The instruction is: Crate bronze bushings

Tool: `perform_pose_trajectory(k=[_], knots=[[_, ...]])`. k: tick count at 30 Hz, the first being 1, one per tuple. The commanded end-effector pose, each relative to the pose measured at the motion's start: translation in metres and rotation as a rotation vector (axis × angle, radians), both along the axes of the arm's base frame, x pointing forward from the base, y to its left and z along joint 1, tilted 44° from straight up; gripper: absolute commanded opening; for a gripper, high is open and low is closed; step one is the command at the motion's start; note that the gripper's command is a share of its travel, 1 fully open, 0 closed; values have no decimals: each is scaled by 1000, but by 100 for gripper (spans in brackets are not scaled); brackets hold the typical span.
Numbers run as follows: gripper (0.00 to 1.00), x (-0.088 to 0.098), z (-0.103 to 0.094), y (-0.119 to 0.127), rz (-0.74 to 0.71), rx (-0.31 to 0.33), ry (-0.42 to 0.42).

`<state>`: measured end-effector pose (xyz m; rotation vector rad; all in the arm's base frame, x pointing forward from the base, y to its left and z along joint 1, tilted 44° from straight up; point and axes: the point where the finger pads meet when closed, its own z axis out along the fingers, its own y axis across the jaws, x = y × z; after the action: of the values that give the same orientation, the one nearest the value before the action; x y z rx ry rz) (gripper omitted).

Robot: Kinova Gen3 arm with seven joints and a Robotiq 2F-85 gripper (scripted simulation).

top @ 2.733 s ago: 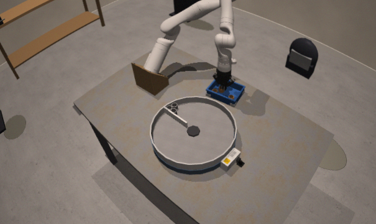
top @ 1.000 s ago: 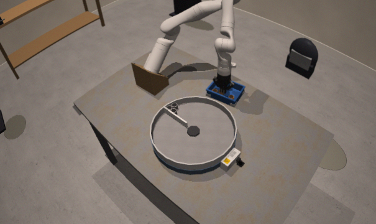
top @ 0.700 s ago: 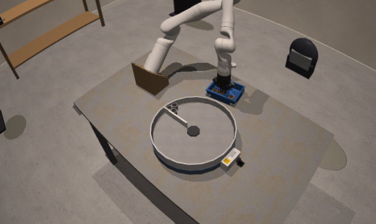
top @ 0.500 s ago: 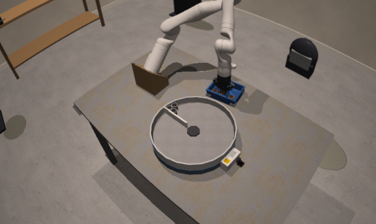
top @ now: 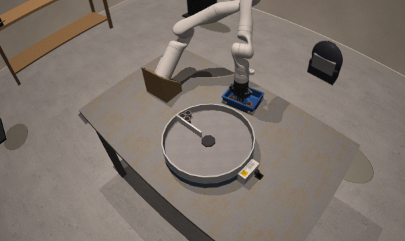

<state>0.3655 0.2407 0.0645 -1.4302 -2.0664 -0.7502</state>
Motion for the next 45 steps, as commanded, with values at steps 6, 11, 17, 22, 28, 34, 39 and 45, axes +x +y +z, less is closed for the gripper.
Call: perform_pose_trajectory(k=[6, 11, 17, 22, 28, 34, 39, 45], knots=[[0, 0, -1, 0, 0, 0, 1], [0, 0, -1, 0, 0, 0, 1], [16, 0, -1, 0, 0, 0, 1], [16, 0, -1, 0, 0, 0, 1], [16, 0, -1, 0, 0, 0, 1], [16, 0, -1, 0, 0, 0, 1], [16, 0, -1, 0, 0, 0, 1], [16, 0, -1, 0, 0, 0, 1]])
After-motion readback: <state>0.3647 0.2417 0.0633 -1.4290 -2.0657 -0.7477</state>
